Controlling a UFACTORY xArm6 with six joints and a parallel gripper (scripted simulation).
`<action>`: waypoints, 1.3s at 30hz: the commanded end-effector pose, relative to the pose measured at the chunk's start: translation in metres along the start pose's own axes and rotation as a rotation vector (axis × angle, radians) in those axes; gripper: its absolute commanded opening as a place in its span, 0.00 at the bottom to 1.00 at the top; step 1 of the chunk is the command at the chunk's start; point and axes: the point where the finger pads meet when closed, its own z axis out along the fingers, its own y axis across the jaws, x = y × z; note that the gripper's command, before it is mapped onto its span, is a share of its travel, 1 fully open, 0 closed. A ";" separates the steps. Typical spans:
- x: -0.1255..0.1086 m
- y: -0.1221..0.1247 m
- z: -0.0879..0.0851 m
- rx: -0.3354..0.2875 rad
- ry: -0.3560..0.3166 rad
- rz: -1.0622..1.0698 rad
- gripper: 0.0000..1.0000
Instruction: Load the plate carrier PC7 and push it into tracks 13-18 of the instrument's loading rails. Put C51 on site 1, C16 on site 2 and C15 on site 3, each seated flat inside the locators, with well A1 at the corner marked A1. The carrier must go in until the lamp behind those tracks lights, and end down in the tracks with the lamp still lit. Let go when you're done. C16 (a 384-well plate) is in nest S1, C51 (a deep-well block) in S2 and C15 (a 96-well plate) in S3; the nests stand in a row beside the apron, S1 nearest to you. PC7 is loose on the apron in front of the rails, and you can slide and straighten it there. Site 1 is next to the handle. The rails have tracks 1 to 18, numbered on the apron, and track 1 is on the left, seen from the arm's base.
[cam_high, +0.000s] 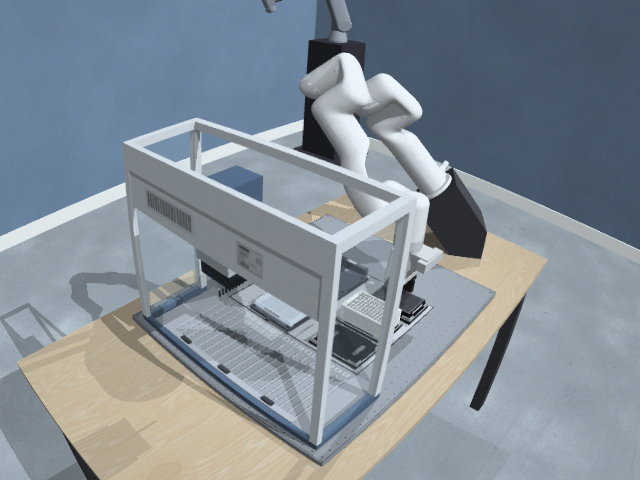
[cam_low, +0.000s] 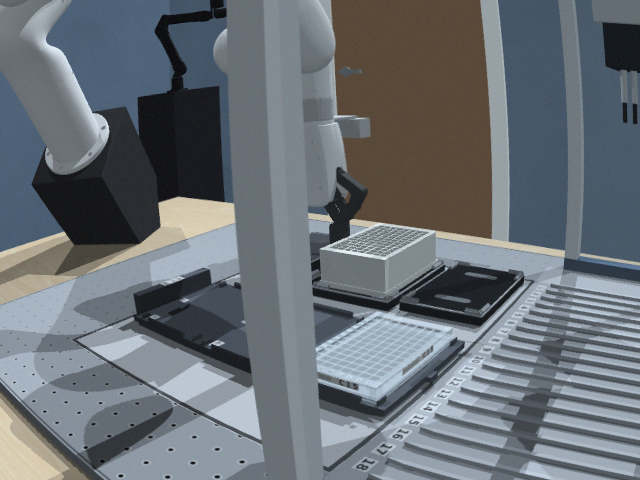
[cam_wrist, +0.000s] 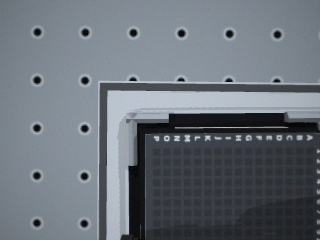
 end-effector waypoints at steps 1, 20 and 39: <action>0.000 0.001 0.002 -0.002 0.001 0.000 1.00; 0.000 0.001 0.003 -0.002 0.001 0.000 1.00; 0.000 0.001 0.003 -0.002 0.001 0.000 0.00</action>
